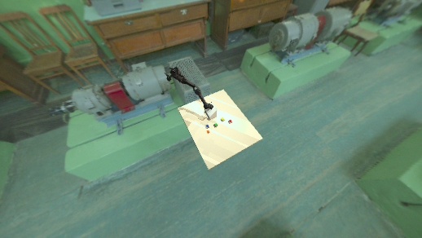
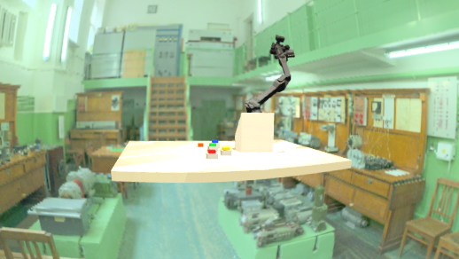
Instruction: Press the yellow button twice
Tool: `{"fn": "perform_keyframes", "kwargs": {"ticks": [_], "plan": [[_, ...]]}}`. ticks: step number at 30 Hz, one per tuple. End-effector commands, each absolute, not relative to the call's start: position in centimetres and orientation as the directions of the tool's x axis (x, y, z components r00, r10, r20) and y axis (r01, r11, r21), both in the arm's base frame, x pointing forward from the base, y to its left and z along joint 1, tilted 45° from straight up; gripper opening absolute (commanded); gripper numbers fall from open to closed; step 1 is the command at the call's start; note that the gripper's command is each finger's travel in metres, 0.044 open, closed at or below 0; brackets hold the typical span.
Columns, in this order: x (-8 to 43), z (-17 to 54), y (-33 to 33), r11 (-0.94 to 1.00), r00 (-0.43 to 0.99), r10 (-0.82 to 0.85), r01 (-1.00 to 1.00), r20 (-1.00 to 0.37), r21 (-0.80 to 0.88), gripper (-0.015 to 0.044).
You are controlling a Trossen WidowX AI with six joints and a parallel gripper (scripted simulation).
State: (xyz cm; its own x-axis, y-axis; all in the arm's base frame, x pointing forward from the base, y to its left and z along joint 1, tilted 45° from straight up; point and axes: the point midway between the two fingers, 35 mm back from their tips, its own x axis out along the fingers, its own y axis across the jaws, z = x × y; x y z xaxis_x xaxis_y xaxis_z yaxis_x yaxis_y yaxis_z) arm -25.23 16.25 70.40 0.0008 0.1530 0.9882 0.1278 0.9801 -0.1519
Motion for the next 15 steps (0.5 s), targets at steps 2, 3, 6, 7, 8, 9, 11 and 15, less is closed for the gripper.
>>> {"fn": "perform_keyframes", "kwargs": {"ticks": [2, 3, 6, 7, 8, 9, 11, 15], "plan": [[-23.1, 71.2, 14.4, 0.989, 0.053, 0.12, 0.078, 0.991, -0.124, 0.04], [-20.2, 72.1, 12.1, 0.996, 0.121, 0.082, 0.018, 0.989, -0.085, 0.04], [-17.5, 72.7, 10.2, 0.999, 0.181, 0.048, -0.025, 0.982, -0.044, 0.04], [-16.6, 72.9, 9.5, 0.999, 0.202, 0.036, -0.037, 0.979, -0.029, 0.04], [-15.5, 73.1, 8.8, 0.999, 0.225, 0.022, -0.05, 0.974, -0.011, 0.04], [-14.2, 73.3, 8.0, 0.998, 0.251, 0.007, -0.063, 0.968, 0.009, 0.04], [-11.3, 73.6, 6.2, 0.995, 0.309, -0.025, -0.087, 0.951, 0.055, 0.04], [-4.7, 73.7, 2.8, 0.98, 0.436, -0.089, -0.123, 0.895, 0.157, 0.04]]}}
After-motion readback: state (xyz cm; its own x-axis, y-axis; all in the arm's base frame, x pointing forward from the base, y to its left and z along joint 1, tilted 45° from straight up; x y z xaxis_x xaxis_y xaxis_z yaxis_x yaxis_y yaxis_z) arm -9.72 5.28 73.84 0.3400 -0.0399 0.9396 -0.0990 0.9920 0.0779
